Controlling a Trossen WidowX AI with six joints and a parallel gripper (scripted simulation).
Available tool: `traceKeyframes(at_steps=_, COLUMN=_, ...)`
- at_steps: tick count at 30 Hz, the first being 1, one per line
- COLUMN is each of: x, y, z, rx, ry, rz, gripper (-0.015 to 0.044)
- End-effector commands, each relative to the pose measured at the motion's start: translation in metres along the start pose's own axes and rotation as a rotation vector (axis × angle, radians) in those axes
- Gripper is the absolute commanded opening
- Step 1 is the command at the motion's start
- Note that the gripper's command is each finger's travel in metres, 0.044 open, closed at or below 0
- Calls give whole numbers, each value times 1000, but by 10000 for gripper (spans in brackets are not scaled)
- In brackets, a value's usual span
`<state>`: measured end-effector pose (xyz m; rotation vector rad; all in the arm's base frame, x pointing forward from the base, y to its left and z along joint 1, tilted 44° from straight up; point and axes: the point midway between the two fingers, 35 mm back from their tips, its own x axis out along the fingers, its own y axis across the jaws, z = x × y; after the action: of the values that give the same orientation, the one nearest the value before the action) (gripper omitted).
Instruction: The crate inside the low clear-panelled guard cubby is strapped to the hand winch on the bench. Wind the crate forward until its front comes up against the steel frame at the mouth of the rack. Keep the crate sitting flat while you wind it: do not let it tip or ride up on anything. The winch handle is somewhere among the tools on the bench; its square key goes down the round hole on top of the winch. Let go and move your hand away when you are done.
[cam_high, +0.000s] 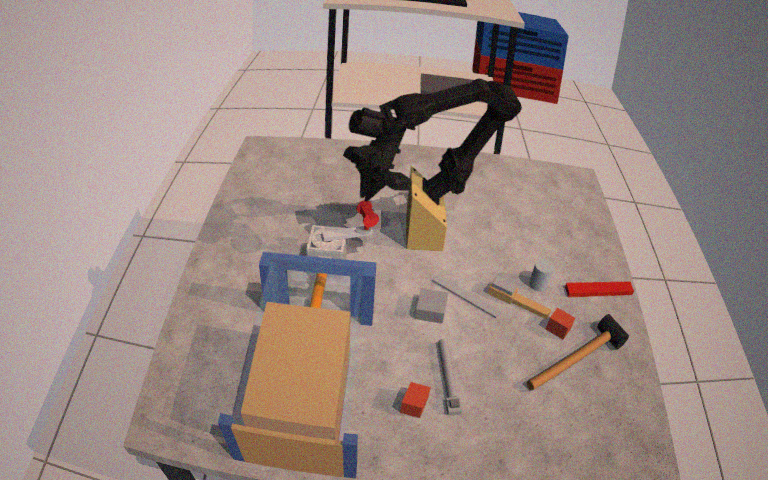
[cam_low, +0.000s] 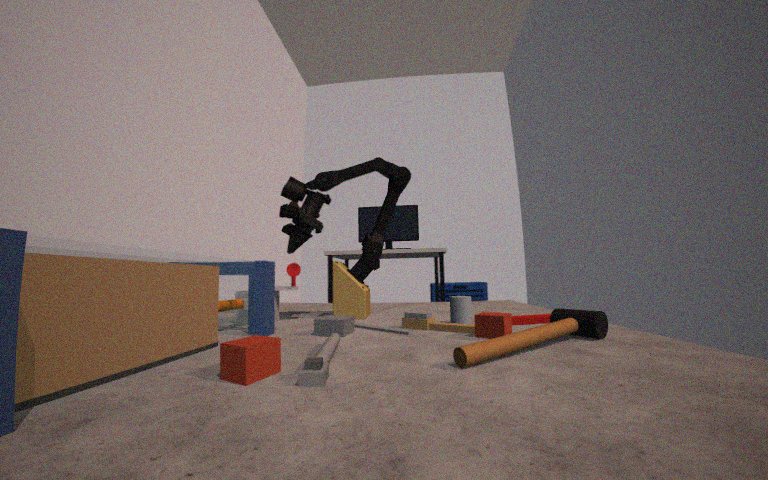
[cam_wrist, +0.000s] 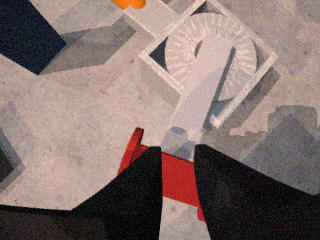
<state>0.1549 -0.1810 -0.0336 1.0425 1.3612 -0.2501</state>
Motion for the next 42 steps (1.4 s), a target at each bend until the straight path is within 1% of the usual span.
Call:
traceKeyframes(at_steps=1, x=-1, y=-1, z=0, rx=-5, ry=0, rz=-5, gripper=36)
traceKeyframes(at_steps=7, x=-1, y=-1, z=0, rx=-5, ry=0, rz=-5, gripper=0)
traceKeyframes(at_steps=11, x=-1, y=-1, z=0, rx=-5, ry=0, rz=-5, gripper=0)
traceKeyframes(at_steps=15, x=0, y=-1, z=0, rx=-3, ry=37, rz=-5, gripper=0)
traceKeyframes(at_steps=18, x=1, y=-1, z=0, rx=0, ry=133, rz=-5, gripper=0)
traceKeyframes(at_steps=23, x=0, y=0, z=0, rx=-2, ry=393, rz=-3, gripper=0)
traceKeyframes(at_steps=29, x=1, y=0, z=-1, rx=8, ry=431, rz=-4, gripper=0)
traceKeyframes(at_steps=42, x=1, y=1, z=-2, rx=14, ry=431, rz=-6, gripper=0)
